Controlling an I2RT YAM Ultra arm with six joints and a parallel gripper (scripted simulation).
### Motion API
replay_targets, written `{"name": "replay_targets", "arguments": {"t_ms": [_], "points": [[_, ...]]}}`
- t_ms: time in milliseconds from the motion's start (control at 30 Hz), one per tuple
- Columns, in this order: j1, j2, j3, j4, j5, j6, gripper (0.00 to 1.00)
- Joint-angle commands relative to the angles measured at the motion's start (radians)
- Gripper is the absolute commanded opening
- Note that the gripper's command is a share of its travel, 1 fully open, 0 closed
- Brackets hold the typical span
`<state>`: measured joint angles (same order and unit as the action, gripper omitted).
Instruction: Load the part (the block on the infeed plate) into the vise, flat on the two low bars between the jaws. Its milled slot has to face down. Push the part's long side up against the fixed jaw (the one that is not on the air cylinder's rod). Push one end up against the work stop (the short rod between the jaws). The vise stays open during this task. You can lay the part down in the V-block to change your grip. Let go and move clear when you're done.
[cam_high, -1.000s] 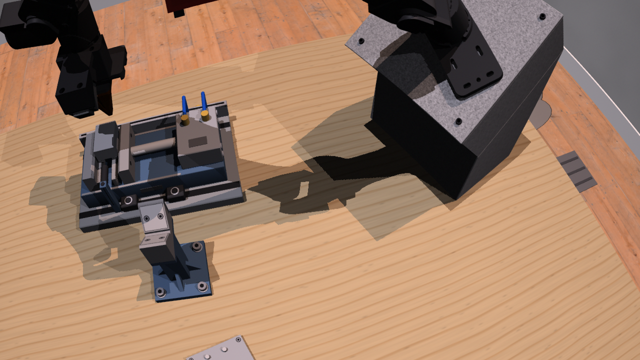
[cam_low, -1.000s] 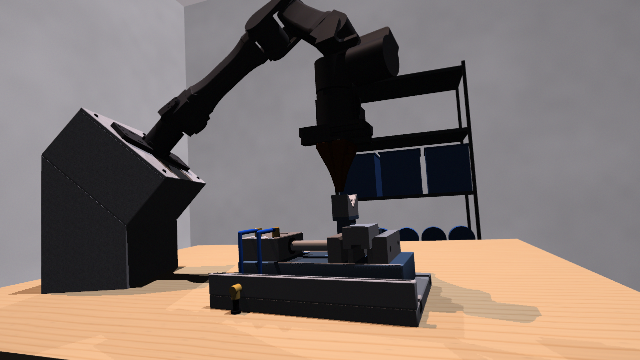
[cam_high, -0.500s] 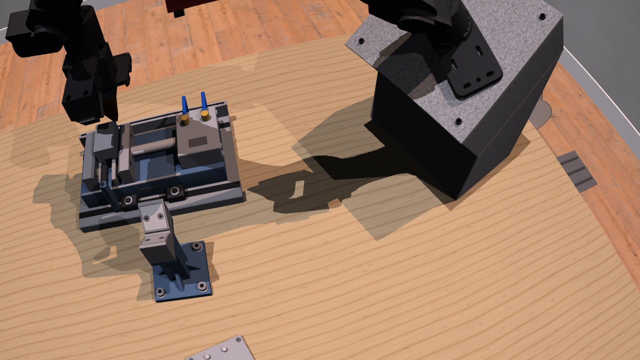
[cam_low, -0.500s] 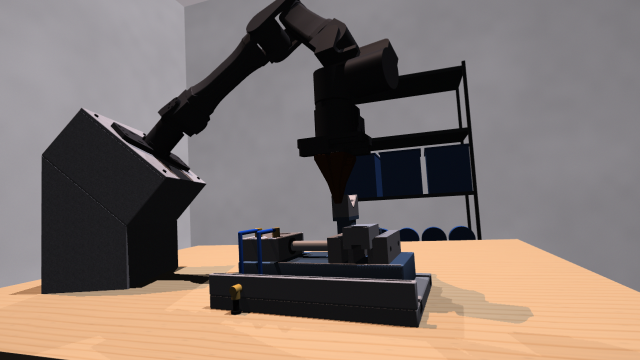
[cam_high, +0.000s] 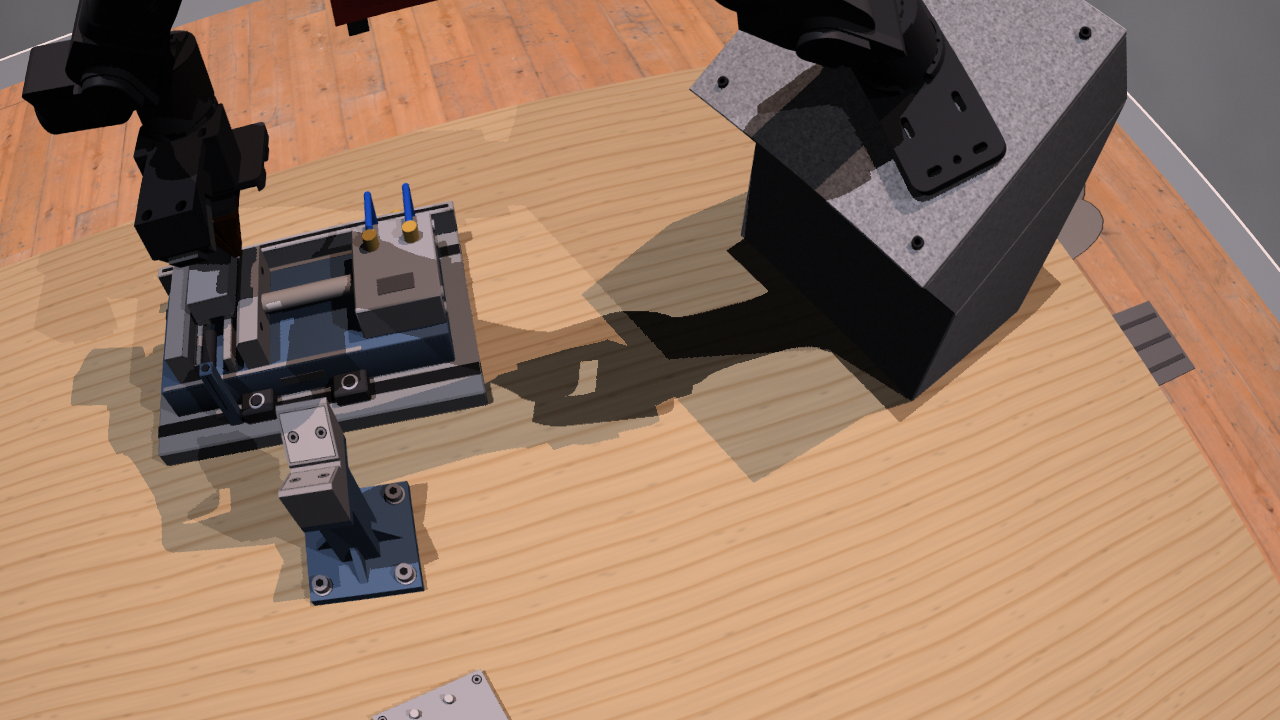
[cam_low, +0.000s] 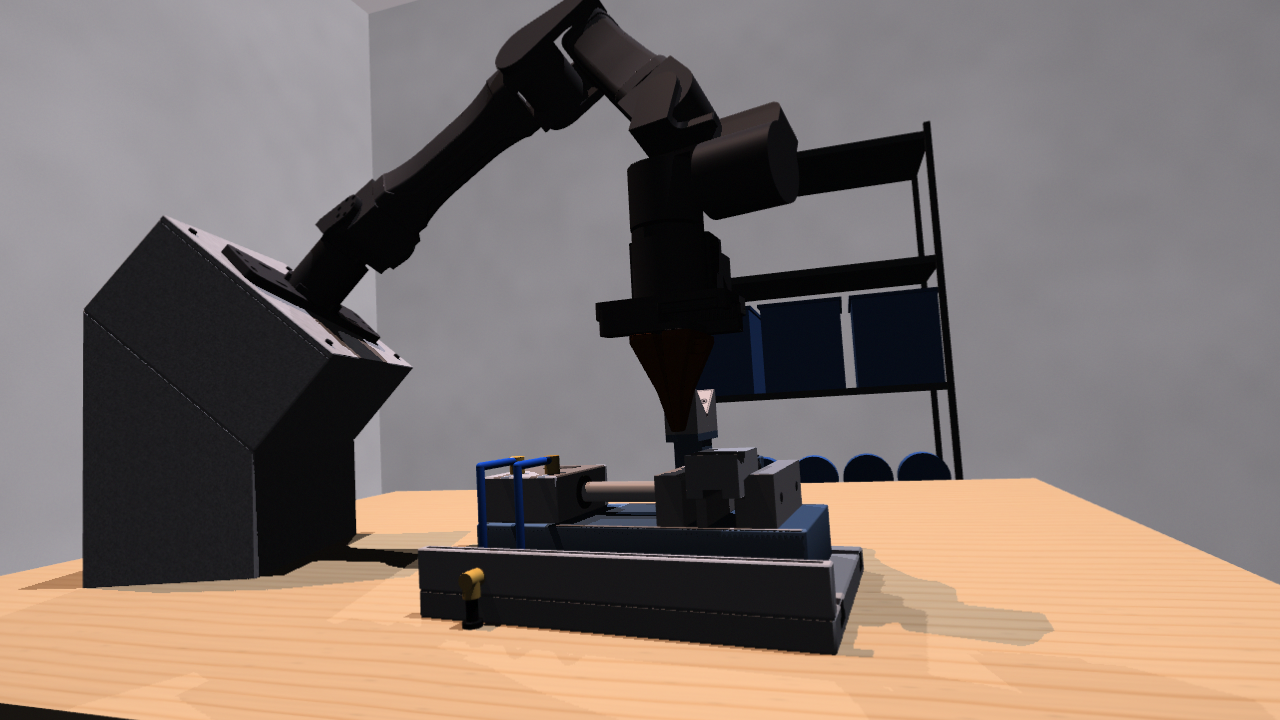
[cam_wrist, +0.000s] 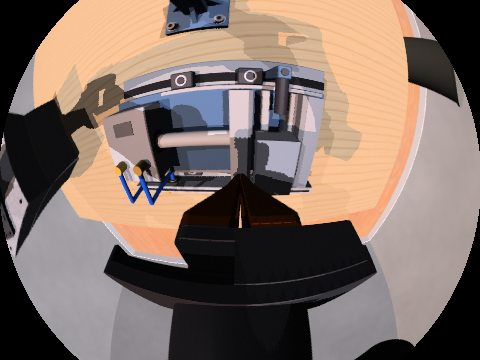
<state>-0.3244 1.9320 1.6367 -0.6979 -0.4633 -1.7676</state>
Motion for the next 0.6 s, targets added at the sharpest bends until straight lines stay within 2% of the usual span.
{"name": "replay_targets", "arguments": {"t_ms": [0,67,233,300,333,567], "points": [[0.004,0.01,0.005,0.023,0.004,0.013,0.0],[0.002,-0.014,0.0,0.029,0.003,0.016,0.0],[0.006,0.026,-0.011,0.042,0.008,0.02,0.0],[0.006,0.026,-0.011,0.042,0.008,0.02,0.0],[0.007,-0.007,-0.01,0.031,0.005,0.021,0.0],[0.007,-0.001,0.009,0.044,0.007,0.023,0.0]]}}
